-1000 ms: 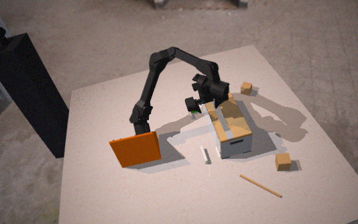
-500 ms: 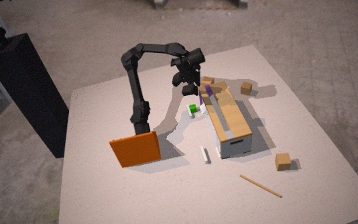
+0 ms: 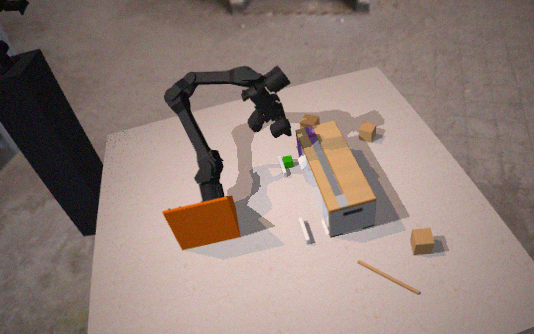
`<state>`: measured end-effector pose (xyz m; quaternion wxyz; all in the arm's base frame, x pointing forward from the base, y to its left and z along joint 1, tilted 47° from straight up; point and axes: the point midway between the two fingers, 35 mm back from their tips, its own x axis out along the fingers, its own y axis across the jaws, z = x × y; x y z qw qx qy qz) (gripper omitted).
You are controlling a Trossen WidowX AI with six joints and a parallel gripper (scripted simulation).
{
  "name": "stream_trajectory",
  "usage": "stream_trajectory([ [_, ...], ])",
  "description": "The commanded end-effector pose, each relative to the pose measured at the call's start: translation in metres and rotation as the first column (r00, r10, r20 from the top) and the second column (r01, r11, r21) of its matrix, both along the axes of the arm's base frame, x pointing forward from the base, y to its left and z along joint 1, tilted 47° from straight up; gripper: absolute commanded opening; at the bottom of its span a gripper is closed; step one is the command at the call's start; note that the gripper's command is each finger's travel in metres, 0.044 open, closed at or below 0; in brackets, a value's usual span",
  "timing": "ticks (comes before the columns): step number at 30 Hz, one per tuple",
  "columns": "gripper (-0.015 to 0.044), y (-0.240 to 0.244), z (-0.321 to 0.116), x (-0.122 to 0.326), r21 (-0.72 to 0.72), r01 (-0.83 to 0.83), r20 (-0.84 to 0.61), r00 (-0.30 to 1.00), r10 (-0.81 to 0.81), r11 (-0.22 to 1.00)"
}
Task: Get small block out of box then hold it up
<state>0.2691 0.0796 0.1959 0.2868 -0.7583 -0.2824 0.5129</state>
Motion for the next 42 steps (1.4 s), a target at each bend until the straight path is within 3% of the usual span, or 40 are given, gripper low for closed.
stream_trajectory([
  [1,0.0285,0.022,-0.023,-0.003,-0.010,-0.011,-0.005,1.000,0.011,1.000],
  [6,0.0285,0.064,-0.062,-0.013,0.003,-0.007,0.000,1.000,0.007,1.000],
  [42,0.0285,0.097,-0.093,-0.016,0.003,-0.008,-0.001,1.000,0.008,1.000],
])
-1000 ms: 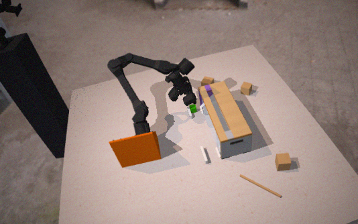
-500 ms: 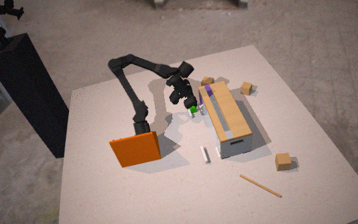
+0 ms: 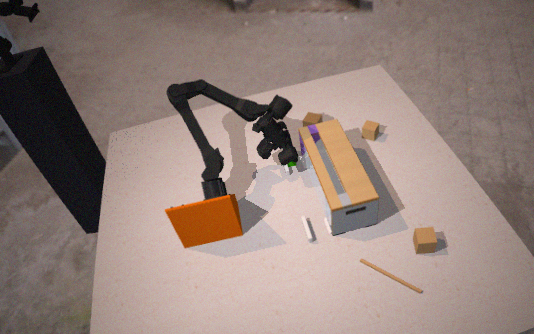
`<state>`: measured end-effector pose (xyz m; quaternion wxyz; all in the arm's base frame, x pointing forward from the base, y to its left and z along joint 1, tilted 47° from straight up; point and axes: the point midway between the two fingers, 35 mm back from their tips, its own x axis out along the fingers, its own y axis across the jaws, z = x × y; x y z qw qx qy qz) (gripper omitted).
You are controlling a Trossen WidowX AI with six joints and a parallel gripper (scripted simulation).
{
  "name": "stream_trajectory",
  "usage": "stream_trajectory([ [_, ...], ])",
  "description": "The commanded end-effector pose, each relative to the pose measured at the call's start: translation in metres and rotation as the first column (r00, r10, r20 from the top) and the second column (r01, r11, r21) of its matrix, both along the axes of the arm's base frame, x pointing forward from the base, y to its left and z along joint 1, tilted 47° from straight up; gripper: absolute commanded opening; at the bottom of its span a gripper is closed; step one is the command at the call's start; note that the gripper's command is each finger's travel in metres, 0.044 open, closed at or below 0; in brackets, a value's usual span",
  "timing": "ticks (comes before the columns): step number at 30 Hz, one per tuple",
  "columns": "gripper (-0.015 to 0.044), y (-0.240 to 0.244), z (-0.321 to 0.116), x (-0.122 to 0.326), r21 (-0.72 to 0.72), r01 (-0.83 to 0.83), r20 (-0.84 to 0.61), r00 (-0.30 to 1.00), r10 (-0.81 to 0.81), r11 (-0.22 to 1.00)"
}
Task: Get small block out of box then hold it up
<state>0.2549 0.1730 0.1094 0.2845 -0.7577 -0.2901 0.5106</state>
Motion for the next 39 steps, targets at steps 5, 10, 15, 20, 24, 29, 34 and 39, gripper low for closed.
stream_trajectory([
  [5,0.0285,0.010,-0.012,-0.003,-0.001,0.006,-0.009,1.000,-0.006,1.000],
  [10,0.0285,0.015,-0.016,-0.005,0.001,0.006,-0.008,1.000,-0.006,1.000],
  [15,0.0206,0.016,-0.017,-0.005,0.001,0.006,-0.008,1.000,-0.006,1.000],
  [20,0.0075,0.016,-0.017,-0.005,0.001,0.006,-0.008,1.000,-0.006,1.000],
  [24,0.0029,0.016,-0.016,-0.005,0.001,0.006,-0.008,1.000,-0.006,1.000],
  [29,0.0000,0.001,-0.003,0.000,-0.004,0.003,-0.008,1.000,-0.003,1.000],
  [34,0.0000,-0.017,0.014,0.002,-0.004,0.001,-0.007,1.000,-0.001,1.000],
  [39,0.0000,-0.029,0.026,0.002,0.000,0.001,-0.005,1.000,-0.001,1.000],
])
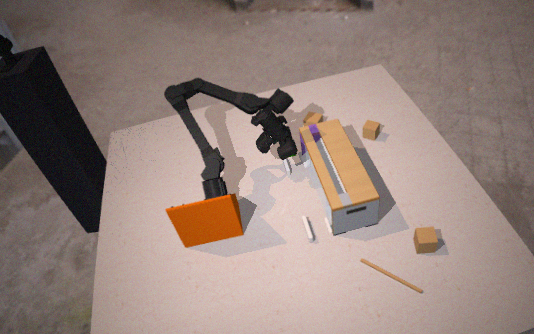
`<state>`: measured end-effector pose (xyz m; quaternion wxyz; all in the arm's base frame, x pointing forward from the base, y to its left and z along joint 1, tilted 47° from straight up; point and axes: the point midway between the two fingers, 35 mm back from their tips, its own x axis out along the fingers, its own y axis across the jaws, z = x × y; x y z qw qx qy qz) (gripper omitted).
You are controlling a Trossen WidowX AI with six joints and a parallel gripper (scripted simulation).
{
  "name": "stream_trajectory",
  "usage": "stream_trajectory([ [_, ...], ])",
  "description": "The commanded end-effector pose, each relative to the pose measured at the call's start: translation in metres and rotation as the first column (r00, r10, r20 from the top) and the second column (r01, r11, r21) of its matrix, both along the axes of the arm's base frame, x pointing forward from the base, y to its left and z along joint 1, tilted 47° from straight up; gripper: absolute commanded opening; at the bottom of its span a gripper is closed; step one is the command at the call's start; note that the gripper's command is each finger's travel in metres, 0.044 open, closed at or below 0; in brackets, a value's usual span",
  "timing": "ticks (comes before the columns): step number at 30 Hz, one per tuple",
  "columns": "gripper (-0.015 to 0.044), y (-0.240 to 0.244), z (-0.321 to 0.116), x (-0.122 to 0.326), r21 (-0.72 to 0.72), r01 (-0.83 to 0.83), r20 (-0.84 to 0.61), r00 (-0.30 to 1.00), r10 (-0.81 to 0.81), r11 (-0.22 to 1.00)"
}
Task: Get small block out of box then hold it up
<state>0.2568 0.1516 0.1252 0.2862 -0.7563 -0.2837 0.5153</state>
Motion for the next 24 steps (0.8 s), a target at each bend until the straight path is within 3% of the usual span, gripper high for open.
stream_trajectory([
  [1,0.0000,-0.007,0.011,0.000,0.006,-0.007,0.008,1.000,0.007,1.000],
  [4,0.0000,-0.008,0.010,-0.001,0.014,0.009,-0.014,1.000,-0.009,1.000],
  [12,0.0000,-0.016,0.009,-0.003,0.077,0.213,-0.274,0.944,-0.185,0.974],
  [24,0.0000,-0.028,0.007,-0.007,0.059,0.522,-0.638,0.676,-0.370,0.851],
])
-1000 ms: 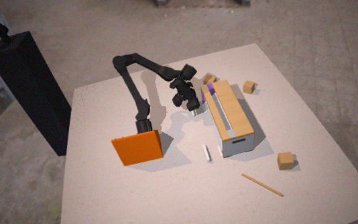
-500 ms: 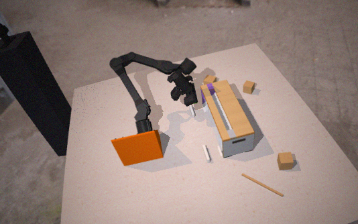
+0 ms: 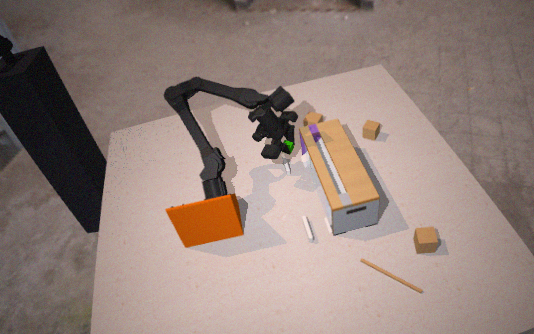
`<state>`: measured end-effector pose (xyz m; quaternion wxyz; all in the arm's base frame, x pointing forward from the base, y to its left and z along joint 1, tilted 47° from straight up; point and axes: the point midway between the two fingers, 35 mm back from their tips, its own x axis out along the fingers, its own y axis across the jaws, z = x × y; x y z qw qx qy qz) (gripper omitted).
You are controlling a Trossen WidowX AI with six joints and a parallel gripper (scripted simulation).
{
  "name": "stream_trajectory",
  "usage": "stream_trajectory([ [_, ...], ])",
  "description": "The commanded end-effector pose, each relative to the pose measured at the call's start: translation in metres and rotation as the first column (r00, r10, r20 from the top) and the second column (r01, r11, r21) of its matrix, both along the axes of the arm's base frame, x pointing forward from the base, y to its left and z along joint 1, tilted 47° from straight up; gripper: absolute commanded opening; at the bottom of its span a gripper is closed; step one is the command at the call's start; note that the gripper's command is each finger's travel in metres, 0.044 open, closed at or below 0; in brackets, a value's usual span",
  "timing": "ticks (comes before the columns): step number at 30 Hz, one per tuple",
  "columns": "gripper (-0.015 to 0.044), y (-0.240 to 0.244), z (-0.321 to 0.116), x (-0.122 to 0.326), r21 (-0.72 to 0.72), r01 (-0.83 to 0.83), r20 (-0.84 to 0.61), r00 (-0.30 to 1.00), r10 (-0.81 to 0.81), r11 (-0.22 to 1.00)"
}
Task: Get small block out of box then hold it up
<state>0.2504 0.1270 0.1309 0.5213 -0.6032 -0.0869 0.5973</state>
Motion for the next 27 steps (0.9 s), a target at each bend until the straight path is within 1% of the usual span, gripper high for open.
stream_trajectory([
  [1,0.0000,-0.004,0.001,-0.001,0.049,0.122,-0.154,0.982,-0.113,0.991],
  [7,0.0000,-0.010,0.001,-0.003,0.075,0.284,-0.352,0.904,-0.241,0.956],
  [13,0.0000,-0.015,0.001,-0.006,0.065,0.441,-0.537,0.772,-0.340,0.895],
  [20,0.0000,-0.021,0.002,-0.009,0.010,0.602,-0.721,0.558,-0.412,0.798],
  [27,0.0000,-0.027,0.003,-0.012,-0.088,0.727,-0.853,0.299,-0.428,0.681],
])
